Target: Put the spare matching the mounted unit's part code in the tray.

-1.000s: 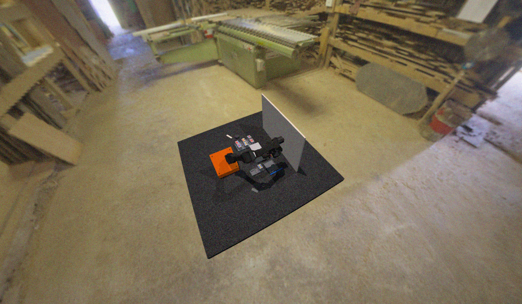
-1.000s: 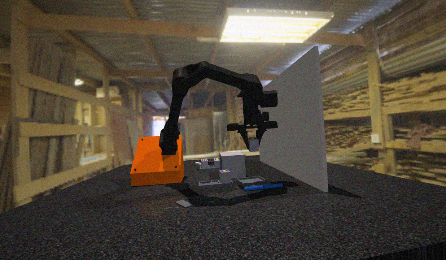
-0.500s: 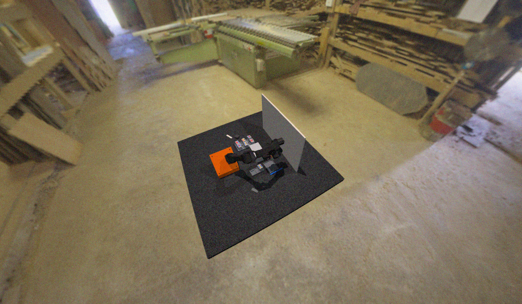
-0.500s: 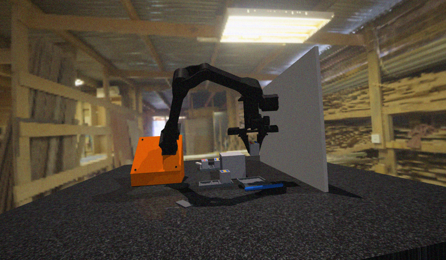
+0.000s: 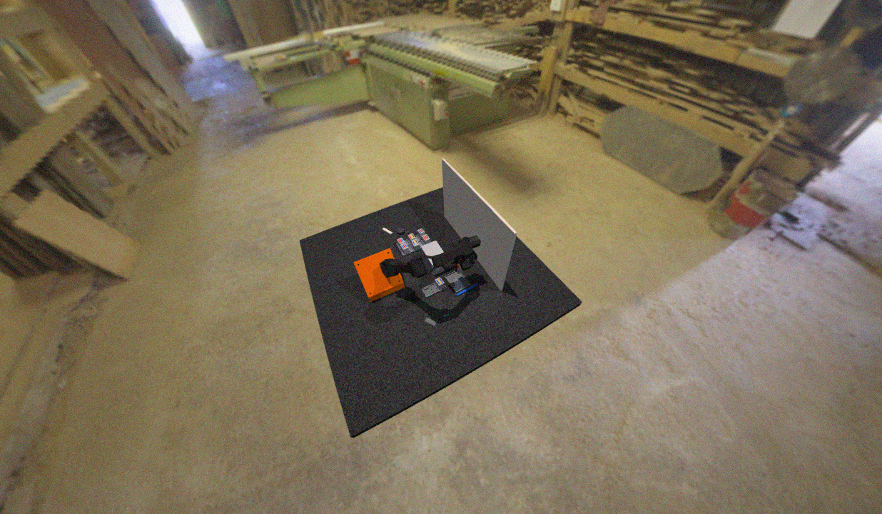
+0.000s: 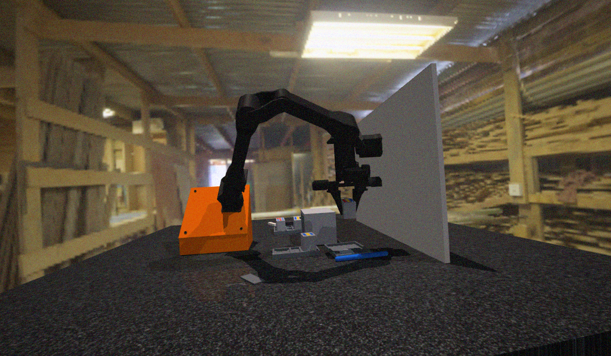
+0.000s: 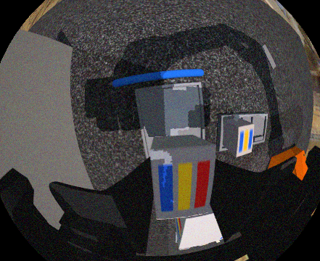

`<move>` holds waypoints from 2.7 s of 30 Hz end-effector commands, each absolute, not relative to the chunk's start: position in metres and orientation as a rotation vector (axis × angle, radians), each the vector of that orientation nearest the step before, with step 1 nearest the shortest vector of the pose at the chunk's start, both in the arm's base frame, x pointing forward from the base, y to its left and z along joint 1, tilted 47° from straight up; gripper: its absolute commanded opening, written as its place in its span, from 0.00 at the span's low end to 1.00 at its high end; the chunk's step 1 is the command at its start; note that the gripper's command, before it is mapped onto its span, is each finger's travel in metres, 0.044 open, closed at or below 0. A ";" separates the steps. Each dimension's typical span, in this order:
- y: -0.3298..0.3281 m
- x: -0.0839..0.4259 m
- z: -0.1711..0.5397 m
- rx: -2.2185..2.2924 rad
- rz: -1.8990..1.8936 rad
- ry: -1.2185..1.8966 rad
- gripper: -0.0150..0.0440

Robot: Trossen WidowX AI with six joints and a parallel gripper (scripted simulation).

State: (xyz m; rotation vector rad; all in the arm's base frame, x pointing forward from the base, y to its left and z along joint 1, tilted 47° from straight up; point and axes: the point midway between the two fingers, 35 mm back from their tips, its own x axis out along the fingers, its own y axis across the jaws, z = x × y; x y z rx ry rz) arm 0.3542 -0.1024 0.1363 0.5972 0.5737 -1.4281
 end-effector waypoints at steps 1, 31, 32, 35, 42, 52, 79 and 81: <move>-0.105 0.353 0.132 0.593 -1.428 0.583 0.25; -0.127 0.354 0.112 0.591 -1.428 0.581 0.25; -0.127 0.354 0.112 0.591 -1.428 0.580 0.25; -0.130 0.354 0.110 0.591 -1.428 0.580 0.25; -0.135 0.353 0.106 0.590 -1.429 0.579 0.25; -0.142 0.352 0.100 0.588 -1.429 0.577 0.25; -0.162 0.348 0.084 0.580 -1.431 0.570 0.25; -0.163 0.348 0.084 0.580 -1.431 0.570 0.25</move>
